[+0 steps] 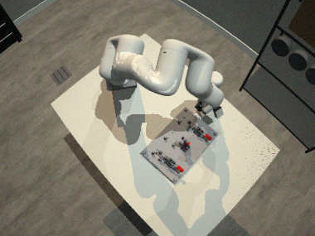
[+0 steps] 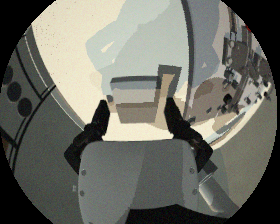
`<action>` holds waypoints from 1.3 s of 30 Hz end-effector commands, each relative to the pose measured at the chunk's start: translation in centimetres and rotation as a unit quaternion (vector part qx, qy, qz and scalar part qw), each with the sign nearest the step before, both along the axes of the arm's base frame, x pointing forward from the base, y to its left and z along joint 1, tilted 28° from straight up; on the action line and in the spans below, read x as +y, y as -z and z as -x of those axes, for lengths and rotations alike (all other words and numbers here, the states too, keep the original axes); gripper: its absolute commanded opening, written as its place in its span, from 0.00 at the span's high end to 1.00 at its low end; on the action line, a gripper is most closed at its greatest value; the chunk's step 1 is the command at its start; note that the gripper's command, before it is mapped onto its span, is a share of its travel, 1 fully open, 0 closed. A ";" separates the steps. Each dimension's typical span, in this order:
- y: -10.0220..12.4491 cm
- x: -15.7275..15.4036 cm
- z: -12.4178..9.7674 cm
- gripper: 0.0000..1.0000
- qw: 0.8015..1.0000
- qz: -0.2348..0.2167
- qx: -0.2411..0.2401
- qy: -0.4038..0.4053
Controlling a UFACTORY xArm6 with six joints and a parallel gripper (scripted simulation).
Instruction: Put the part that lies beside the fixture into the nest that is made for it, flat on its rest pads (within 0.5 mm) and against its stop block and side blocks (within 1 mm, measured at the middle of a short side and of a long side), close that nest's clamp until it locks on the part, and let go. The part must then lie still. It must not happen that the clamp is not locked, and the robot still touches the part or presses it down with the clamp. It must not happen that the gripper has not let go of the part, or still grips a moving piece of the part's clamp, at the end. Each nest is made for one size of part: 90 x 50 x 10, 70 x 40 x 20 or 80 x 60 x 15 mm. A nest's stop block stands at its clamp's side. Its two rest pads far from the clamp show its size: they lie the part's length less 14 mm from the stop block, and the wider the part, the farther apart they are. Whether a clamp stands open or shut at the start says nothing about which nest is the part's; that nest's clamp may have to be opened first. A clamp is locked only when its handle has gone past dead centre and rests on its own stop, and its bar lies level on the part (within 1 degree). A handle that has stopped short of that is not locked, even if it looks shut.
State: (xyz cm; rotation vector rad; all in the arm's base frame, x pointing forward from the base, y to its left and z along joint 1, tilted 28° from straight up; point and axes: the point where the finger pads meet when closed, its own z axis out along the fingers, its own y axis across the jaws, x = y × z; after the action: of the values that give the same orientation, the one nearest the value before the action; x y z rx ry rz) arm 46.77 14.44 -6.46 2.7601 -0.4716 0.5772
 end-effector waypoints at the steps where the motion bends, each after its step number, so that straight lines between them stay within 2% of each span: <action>1: -0.1 0.1 -0.1 0.00 1.000 -0.001 -0.001 -0.001; 10: -0.1 0.1 -0.1 0.00 1.000 -0.001 -0.001 -0.001; 11: -0.1 0.1 -0.1 1.00 1.000 -0.001 -0.001 -0.001; 39: -0.1 0.1 -0.1 1.00 1.000 -0.001 -0.001 -0.001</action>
State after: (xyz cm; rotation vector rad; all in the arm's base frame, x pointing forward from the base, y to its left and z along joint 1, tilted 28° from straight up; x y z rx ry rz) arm 46.77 14.44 -6.47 2.7600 -0.4716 0.5773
